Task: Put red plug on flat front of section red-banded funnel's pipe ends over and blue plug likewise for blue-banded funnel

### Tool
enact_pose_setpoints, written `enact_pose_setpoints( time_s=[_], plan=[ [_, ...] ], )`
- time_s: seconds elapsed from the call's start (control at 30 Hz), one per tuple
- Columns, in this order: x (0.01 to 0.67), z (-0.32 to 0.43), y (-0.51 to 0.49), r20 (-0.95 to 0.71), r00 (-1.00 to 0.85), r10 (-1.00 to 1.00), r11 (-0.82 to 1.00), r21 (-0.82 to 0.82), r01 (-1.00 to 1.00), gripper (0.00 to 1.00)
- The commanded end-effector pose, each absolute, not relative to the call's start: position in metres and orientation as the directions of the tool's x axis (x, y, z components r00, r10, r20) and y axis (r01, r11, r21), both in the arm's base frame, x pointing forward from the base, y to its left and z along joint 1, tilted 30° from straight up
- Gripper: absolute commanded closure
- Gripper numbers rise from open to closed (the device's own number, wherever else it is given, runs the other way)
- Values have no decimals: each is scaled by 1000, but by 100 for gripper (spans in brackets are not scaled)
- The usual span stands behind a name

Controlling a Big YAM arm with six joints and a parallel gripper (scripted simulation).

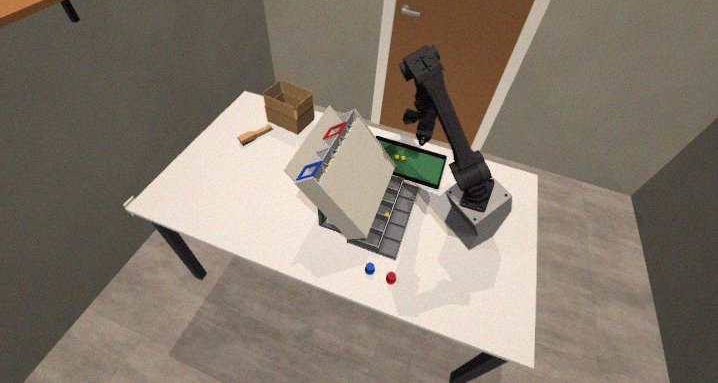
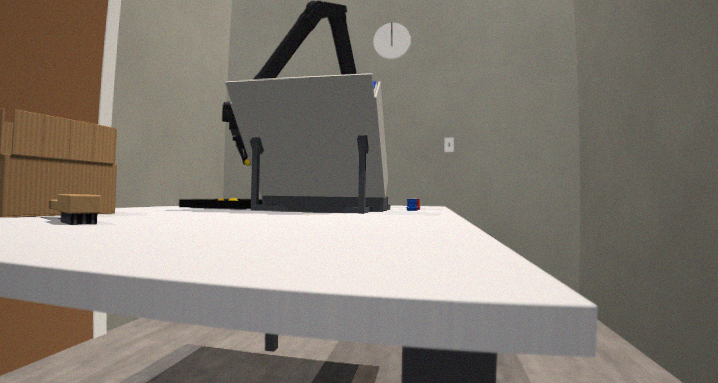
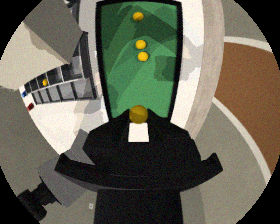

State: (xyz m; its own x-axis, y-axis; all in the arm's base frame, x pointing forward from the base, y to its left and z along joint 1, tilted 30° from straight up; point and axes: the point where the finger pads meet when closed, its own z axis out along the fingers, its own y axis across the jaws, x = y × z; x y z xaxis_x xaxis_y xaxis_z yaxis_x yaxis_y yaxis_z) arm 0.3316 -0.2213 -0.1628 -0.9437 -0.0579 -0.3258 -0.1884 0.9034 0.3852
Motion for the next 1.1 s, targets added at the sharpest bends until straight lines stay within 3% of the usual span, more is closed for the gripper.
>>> enact_pose_setpoints(
  time_s=[0.0,0.67,1.07],
  plan=[
    [337,-171,-230,-332,-941,-65,906,376,-195,100],
    [374,-110,-238,-334,-941,-59,906,378,-191,100],
    [375,-110,-239,-319,-947,-45,902,394,-176,100]
  ],
)
